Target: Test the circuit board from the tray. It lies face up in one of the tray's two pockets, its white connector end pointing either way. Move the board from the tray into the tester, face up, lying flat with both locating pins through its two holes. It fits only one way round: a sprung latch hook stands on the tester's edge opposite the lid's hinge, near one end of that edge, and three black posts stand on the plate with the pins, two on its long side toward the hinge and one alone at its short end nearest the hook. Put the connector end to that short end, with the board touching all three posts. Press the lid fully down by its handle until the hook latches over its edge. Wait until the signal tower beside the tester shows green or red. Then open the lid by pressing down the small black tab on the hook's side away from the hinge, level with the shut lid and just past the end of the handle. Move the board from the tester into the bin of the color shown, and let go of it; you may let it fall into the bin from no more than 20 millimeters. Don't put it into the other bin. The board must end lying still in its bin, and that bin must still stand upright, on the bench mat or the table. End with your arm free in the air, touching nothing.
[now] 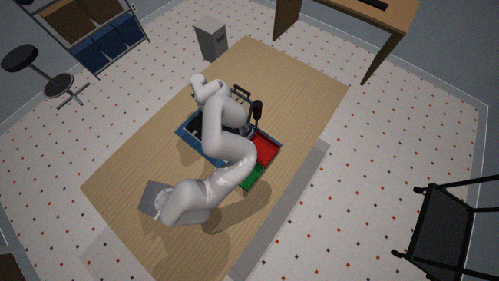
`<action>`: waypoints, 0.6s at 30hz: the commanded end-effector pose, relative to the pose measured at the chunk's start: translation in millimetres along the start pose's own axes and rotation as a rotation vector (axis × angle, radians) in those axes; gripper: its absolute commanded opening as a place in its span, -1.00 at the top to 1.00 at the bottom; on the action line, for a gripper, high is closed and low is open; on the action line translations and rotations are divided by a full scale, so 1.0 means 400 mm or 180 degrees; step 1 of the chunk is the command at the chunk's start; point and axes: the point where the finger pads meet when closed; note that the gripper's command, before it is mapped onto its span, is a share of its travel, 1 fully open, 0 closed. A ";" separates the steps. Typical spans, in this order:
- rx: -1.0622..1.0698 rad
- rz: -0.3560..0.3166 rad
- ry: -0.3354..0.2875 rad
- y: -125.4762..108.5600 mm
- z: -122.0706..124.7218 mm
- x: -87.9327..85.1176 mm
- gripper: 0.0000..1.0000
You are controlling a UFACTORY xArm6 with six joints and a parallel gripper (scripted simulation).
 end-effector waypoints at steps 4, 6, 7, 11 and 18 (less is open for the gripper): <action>0.0003 0.0008 -0.0006 0.001 0.002 -0.025 -0.58; 0.0003 0.0008 -0.0006 0.001 0.002 -0.029 -0.58; 0.0003 0.0008 -0.0006 0.001 0.002 -0.031 -0.58; 0.0003 0.0008 -0.0006 0.001 0.002 -0.034 -0.58; 0.0003 0.0008 -0.0006 0.001 0.002 -0.035 -0.58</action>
Point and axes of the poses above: the point where the finger pads meet when closed, its own x axis out along the fingers, its own z axis across the jaws, y = z × x, and after that the axes turned 14 degrees about x, right-handed
